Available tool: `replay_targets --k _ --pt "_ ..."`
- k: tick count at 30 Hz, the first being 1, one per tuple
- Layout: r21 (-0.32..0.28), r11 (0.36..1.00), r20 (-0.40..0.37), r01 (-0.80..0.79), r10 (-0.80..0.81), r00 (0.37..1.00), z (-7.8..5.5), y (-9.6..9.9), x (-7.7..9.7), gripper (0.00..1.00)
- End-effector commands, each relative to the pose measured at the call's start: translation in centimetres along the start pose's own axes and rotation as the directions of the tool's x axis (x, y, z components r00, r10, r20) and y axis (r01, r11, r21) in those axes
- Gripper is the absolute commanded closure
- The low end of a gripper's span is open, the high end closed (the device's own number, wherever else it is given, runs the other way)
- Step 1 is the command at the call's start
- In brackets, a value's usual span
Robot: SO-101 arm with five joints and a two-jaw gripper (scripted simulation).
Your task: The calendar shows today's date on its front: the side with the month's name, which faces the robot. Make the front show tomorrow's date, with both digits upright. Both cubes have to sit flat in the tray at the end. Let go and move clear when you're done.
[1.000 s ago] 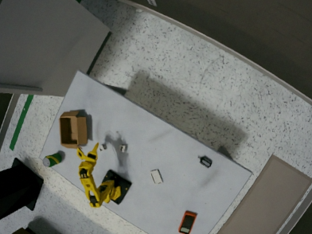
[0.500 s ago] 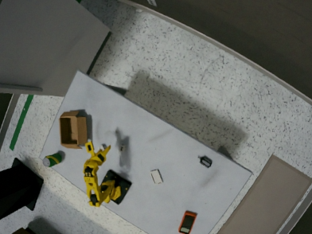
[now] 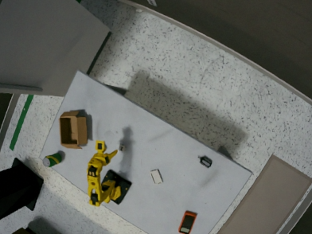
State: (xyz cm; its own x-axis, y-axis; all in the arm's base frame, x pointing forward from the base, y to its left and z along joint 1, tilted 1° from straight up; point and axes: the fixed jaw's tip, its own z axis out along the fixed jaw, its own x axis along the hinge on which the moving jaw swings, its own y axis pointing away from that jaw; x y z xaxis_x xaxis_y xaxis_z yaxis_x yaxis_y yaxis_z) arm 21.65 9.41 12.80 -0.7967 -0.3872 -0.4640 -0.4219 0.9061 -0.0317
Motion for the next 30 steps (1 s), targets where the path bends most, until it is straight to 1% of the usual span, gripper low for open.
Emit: replay_targets --k 1,8,17,20,24,30 --pt "0.007 0.997 0.000 -0.074 0.074 0.997 0.2 -0.4 -0.3 0.65" --pt "0.013 0.991 0.000 -0.137 0.137 0.991 0.3 -0.7 -0.3 0.65" --pt "0.014 0.990 -0.001 -0.142 0.142 0.990 0.3 -0.8 -0.3 0.65" --pt "0.014 0.990 -0.017 -0.142 0.143 0.990 0.6 -0.8 -0.2 0.65" --pt "0.018 0.990 -0.081 -0.142 0.143 0.986 1.8 -0.7 0.5 0.65" --pt "0.026 0.990 -0.247 -0.141 0.143 0.959 4.7 -0.6 2.5 0.65"
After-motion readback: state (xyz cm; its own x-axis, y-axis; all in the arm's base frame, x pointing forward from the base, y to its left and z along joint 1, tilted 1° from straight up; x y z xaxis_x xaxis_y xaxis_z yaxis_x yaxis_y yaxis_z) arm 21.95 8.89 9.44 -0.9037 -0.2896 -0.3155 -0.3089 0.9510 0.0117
